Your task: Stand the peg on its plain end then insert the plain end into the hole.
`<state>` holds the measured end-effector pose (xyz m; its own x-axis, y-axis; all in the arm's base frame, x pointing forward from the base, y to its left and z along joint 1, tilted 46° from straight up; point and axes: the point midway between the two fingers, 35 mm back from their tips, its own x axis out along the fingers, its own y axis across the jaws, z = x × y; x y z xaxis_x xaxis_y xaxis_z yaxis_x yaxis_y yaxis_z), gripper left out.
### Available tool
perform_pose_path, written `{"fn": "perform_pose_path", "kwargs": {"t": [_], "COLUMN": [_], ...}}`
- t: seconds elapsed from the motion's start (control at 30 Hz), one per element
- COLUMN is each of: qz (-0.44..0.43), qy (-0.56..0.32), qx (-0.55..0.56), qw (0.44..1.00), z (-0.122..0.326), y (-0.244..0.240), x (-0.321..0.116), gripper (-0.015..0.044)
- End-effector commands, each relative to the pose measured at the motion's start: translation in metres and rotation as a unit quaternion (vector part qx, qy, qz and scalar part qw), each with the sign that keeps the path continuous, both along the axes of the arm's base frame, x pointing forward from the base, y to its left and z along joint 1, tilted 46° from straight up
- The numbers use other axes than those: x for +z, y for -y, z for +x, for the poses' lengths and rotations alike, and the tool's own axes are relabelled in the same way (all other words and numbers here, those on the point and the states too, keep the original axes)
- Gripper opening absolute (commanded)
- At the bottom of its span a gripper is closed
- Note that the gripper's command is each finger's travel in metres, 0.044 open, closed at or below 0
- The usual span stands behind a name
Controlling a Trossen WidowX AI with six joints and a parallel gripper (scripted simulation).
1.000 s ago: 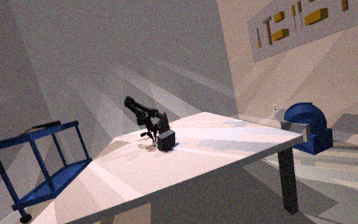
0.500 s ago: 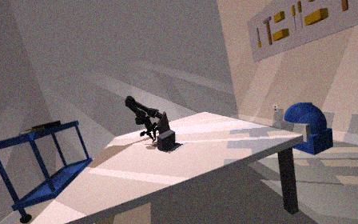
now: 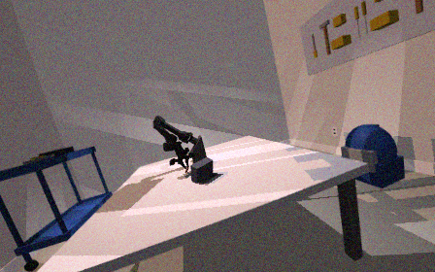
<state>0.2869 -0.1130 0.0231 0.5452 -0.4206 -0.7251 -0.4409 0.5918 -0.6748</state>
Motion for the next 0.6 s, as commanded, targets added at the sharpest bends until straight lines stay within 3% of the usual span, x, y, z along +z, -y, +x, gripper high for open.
{"fn": "perform_pose_path", "kwargs": {"t": [0.0,0.57], "qz": [0.008,0.04], "qy": [0.012,0.055], "qx": [0.014,0.064], "qw": [1.0,0.996], "z": [-0.0031,-0.013], "y": [0.0003,0.0008], "x": [0.0018,0.0075], "gripper": [0.0051,0.0051]}}
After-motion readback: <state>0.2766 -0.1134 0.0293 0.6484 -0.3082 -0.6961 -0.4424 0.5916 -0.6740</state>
